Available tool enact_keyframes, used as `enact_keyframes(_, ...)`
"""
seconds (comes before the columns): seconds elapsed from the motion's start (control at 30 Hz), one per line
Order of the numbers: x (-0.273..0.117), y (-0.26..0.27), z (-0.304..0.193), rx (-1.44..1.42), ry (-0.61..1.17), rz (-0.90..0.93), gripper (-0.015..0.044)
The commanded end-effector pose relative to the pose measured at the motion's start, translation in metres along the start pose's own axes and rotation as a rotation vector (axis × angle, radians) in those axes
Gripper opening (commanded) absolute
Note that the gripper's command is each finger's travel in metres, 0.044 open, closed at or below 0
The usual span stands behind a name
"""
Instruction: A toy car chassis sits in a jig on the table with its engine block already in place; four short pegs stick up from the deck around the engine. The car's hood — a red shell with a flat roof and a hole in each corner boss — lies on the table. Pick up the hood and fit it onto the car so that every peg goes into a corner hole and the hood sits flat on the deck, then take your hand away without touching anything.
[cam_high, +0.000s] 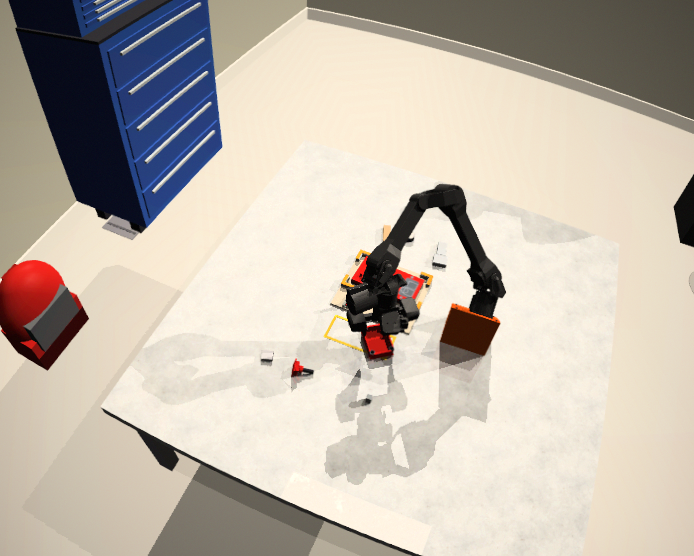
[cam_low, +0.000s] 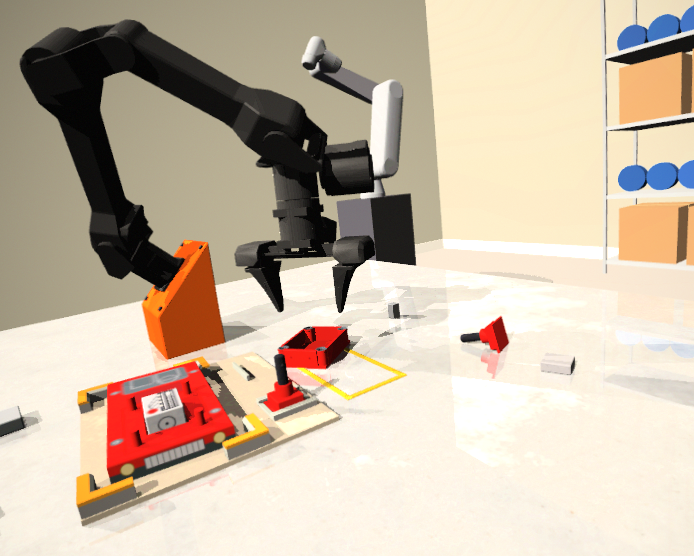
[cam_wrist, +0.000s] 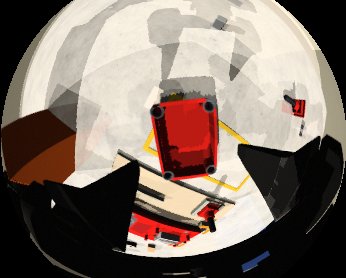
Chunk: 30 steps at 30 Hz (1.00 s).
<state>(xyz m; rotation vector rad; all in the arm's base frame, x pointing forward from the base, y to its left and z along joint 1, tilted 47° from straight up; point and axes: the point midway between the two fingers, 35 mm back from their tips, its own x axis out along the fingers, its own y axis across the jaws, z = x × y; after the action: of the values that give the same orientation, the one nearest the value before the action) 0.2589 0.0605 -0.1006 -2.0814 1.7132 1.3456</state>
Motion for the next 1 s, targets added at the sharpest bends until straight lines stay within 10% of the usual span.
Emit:
enact_keyframes(0.0,-0.038,-0.001,-0.001,0.015,-0.002,-0.02,0.044)
enact_keyframes(0.53,-0.03,-0.003,0.0,0.004,-0.005,-0.025,0.044)
enact_keyframes(0.97,-0.01,0.003,-0.01,-0.02,-0.709,0.065,0.044)
